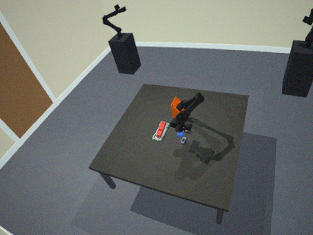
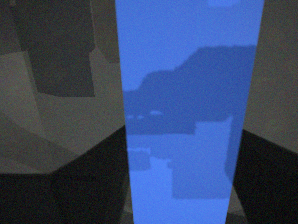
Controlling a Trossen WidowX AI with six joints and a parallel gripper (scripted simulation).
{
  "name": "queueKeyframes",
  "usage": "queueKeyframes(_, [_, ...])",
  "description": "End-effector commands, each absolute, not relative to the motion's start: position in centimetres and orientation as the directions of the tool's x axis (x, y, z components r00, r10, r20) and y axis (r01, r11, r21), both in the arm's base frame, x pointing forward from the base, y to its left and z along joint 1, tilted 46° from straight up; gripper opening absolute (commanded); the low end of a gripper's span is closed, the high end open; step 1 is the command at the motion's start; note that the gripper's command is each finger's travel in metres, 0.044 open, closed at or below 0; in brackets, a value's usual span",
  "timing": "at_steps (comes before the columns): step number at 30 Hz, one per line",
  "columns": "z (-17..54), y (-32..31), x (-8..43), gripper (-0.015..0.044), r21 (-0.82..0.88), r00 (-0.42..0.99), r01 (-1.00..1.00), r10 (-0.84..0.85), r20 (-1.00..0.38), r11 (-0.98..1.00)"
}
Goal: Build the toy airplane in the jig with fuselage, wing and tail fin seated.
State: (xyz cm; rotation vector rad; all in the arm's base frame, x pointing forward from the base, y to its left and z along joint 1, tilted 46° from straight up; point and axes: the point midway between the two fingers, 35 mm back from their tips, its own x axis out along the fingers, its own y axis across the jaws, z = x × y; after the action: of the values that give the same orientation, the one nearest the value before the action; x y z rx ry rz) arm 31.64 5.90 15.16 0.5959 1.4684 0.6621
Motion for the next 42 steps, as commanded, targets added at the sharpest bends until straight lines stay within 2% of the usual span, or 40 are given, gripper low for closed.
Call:
queueKeyframes(1, [15.7, 5.5, 31.6, 0.0000, 0.718, -0.003, -0.048, 0.718, -0.696, 0.695])
queueKeyframes(21, [11.1, 2.0, 32.5, 0.0000, 0.680, -0.005, 0.242, 0.702, -0.712, 0.692])
queueKeyframes(42, [5.6, -2.1, 32.7, 0.0000, 0.560, -0.003, 0.592, 0.697, -0.717, 0.579])
